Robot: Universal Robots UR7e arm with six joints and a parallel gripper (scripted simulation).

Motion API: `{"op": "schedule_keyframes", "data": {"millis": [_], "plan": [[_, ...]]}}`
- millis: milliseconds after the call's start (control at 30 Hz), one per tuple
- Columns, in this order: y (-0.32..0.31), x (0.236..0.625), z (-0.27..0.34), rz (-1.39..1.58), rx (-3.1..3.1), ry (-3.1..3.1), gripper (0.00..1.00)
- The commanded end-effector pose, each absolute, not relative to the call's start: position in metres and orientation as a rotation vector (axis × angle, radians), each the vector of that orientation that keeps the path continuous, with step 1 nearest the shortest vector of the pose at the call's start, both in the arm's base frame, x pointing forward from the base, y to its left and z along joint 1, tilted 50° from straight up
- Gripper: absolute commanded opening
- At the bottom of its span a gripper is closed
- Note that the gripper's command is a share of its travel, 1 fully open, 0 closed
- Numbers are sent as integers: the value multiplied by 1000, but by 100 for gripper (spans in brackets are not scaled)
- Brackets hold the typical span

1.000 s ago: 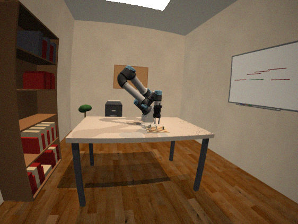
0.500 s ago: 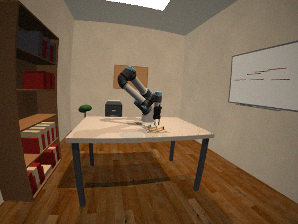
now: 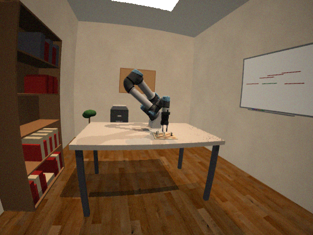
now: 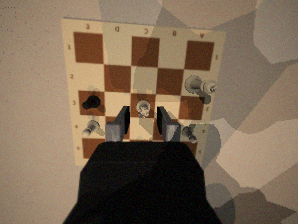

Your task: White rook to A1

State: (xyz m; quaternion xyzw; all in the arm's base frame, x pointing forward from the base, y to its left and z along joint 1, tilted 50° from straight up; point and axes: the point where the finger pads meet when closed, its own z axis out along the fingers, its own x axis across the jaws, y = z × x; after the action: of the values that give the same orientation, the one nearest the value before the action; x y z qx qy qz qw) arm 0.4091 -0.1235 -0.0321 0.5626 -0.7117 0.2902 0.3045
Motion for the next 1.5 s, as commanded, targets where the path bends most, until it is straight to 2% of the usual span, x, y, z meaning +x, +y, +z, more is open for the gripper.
{"op": "schedule_keyframes", "data": {"millis": [0, 1467], "plan": [[-123, 409, -32, 770, 1491, -1885, 73], [-138, 407, -45, 770, 1491, -1885, 73]]}}
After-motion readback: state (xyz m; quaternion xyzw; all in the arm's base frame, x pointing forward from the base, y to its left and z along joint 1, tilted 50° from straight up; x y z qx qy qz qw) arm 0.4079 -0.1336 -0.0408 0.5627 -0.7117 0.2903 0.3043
